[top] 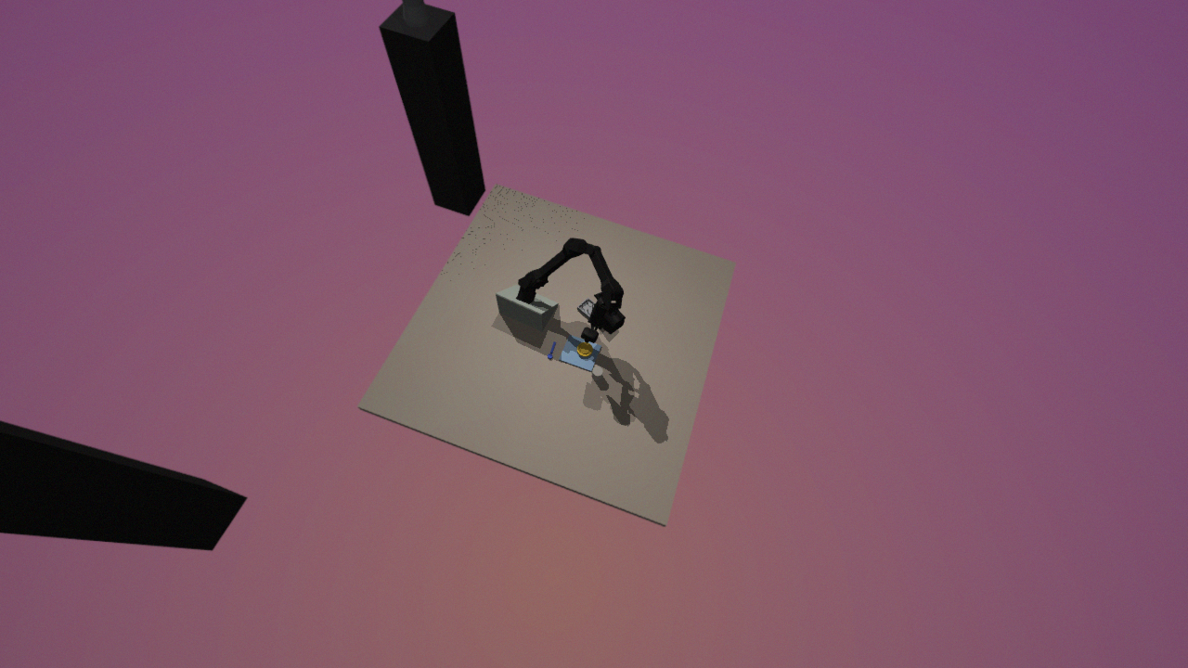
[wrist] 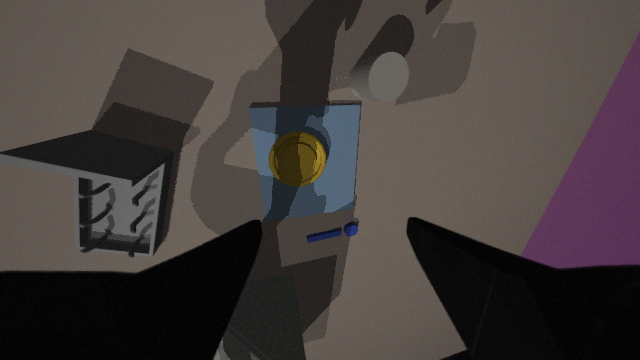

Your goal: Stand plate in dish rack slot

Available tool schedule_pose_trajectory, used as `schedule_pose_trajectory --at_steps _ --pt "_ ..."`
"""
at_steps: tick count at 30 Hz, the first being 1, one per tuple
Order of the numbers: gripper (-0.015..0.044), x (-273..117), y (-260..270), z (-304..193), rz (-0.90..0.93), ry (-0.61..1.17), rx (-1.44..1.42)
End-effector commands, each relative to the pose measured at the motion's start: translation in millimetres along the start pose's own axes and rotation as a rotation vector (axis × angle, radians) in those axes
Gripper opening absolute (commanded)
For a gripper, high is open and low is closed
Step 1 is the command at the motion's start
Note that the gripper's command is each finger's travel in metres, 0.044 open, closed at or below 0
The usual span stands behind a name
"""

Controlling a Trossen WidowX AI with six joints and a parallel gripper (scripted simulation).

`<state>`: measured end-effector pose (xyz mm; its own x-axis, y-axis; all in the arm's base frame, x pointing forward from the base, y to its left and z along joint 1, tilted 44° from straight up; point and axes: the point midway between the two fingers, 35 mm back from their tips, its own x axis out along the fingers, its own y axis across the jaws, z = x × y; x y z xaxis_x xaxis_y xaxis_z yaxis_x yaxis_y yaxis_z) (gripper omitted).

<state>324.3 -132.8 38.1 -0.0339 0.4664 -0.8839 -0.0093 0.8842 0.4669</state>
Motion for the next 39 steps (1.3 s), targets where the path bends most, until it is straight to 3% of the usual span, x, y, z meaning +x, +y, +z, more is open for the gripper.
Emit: schedule_pose_trajectory --at_steps 1,6,13,22,39 --pt "0.0400 -4.6 -6.9 -3.6 0.131 -0.049 0.001" --pt "0.0400 -16.7 -14.3 -6.2 0.250 -0.134 0.004" --pt "0.0400 -14.9 -14.3 -5.7 0.254 -0.138 0.004" --pt "0.0400 91.2 14.0 2.8 0.258 -0.140 0.003" --pt "0.0400 108.1 18.3 5.1 0.259 -0.140 0.003"
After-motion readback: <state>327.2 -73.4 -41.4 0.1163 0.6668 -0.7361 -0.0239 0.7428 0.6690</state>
